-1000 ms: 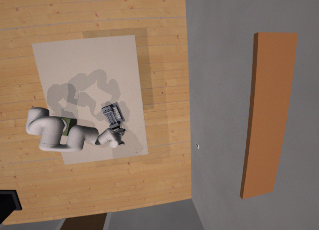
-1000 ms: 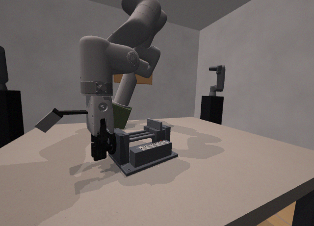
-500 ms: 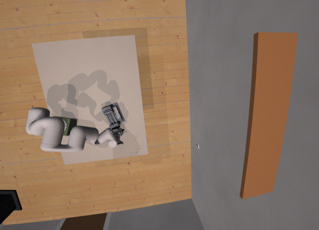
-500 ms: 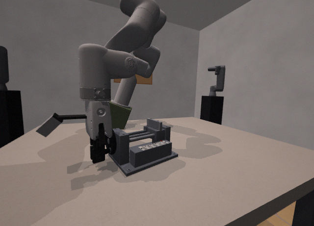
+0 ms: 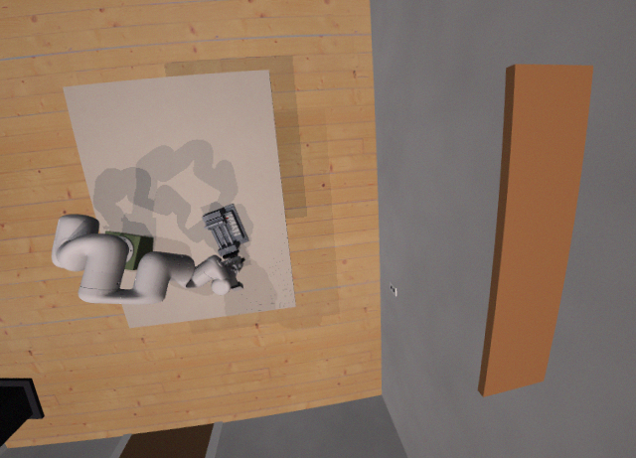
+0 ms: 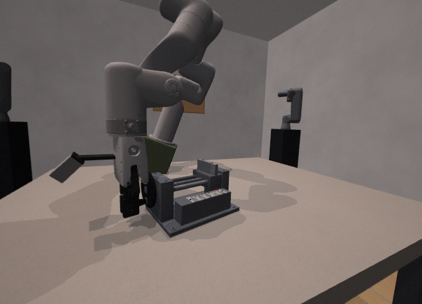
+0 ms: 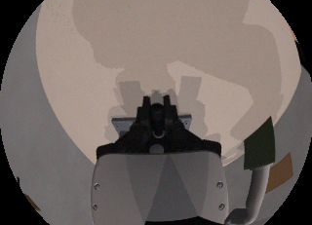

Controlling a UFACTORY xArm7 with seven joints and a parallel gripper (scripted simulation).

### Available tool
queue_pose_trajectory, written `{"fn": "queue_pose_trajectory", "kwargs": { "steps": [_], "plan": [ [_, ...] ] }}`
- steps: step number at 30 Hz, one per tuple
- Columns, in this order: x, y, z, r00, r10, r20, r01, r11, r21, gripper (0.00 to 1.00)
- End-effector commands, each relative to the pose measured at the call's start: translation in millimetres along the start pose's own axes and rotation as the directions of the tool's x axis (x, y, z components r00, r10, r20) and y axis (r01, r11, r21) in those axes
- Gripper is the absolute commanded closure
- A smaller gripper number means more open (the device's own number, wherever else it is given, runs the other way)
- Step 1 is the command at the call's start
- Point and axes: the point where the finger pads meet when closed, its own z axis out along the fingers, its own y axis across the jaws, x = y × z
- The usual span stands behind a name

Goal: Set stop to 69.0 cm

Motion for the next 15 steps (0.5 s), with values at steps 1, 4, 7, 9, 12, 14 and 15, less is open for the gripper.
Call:
{"fn": "queue_pose_trajectory", "kwargs": {
  "steps": [1, 4, 7, 9, 12, 14, 15],
  "plan": [
    [1.4, 5.7, -2.5, 1.000, 0.001, -0.003, -0.001, 1.000, 0.002, 0.94],
    [1.4, 9.5, -4.1, 1.000, 0.001, -0.003, -0.001, 1.000, 0.002, 0.94],
    [1.4, 12.1, -5.5, 1.000, 0.001, -0.003, -0.001, 1.000, 0.002, 0.94],
    [1.4, 13.3, -6.4, 1.000, 0.001, -0.003, -0.001, 1.000, 0.002, 0.94],
    [1.4, 16.9, -9.6, 1.000, 0.001, -0.003, -0.001, 1.000, 0.002, 0.94],
    [1.4, 19.1, -12.2, 1.000, 0.001, -0.003, -0.001, 1.000, 0.002, 0.94],
    [1.4, 20.0, -13.5, 1.000, 0.001, -0.003, -0.001, 1.000, 0.002, 0.94]
  ]
}}
